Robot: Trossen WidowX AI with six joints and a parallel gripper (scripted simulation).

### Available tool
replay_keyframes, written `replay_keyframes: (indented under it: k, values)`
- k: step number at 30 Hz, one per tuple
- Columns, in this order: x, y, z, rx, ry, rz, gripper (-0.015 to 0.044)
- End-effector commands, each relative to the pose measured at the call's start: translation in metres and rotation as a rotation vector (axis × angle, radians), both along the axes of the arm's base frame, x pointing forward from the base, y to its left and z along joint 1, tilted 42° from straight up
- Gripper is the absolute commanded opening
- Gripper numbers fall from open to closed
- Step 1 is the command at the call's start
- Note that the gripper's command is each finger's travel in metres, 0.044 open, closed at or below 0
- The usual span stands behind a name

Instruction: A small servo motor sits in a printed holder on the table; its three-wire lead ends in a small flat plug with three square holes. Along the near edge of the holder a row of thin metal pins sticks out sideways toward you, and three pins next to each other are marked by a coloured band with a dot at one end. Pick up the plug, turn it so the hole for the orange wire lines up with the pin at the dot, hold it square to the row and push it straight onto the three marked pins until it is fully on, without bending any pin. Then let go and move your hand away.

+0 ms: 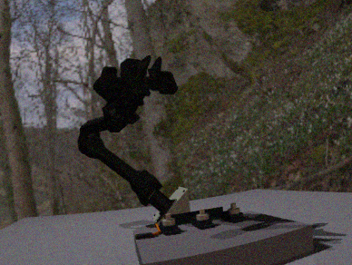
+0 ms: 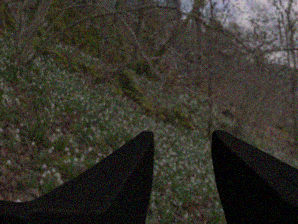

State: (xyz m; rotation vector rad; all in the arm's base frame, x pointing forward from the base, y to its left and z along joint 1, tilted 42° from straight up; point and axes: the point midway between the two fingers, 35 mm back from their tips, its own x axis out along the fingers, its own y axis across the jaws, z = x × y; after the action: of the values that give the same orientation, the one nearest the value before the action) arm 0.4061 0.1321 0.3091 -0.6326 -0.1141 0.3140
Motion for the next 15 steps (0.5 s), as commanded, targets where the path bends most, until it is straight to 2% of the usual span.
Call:
replay_keyframes:
  k: [1,15]
  values:
    - [-0.009,-0.021,0.004,0.08,0.022,-0.045,0.0115]
    - [-0.045,-0.08,0.017,0.346,0.057,-0.171,0.0115]
